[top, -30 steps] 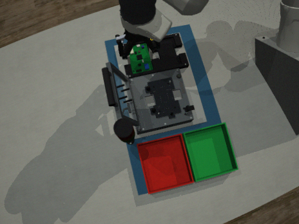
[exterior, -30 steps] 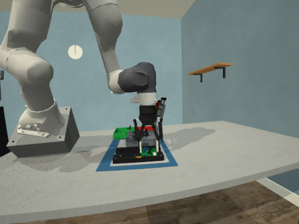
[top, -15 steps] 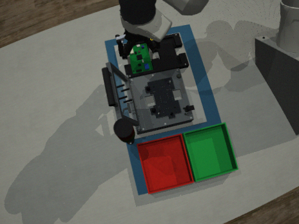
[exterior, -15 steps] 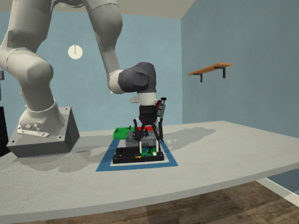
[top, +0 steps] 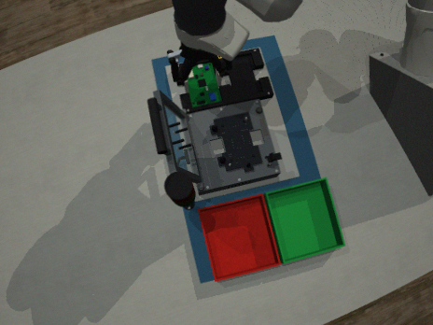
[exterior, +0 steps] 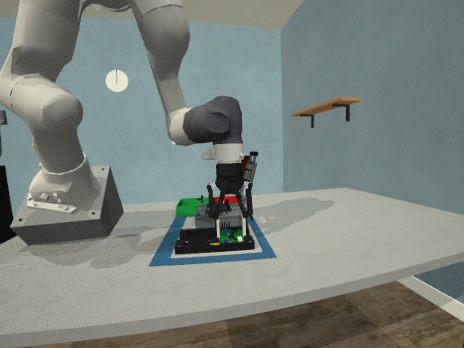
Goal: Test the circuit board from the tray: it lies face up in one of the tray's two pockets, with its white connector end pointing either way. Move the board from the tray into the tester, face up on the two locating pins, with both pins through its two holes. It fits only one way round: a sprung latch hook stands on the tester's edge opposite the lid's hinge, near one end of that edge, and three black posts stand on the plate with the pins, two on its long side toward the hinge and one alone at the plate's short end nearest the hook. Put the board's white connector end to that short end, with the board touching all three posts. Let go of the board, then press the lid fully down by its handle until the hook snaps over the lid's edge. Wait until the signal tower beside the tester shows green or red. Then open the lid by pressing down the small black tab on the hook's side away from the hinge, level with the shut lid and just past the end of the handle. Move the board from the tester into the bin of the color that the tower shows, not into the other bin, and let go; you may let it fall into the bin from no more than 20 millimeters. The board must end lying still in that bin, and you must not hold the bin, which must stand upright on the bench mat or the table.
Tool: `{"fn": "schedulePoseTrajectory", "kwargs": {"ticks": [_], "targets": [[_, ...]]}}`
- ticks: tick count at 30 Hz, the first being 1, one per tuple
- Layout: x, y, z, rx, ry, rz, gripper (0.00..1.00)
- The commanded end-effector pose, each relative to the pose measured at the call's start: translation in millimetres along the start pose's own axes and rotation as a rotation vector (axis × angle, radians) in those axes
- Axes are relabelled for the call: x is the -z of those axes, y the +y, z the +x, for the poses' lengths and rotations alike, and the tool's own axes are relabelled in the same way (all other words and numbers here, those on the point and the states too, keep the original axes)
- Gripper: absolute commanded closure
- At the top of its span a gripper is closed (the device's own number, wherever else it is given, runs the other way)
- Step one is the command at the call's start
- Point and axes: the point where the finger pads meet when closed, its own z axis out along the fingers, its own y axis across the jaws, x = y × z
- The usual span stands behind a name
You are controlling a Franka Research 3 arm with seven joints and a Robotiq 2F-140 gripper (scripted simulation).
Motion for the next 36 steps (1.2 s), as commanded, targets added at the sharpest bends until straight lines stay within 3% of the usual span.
{"fn": "schedulePoseTrajectory", "kwargs": {"ticks": [1,21,36], "targets": [[2.4,-1.1,0.1,0.0,0.0,0.001,0.54],[26.1,-1.1,0.1,0.0,0.0,0.001,0.54],[31.5,-1.1,0.1,0.0,0.0,0.001,0.54]]}}
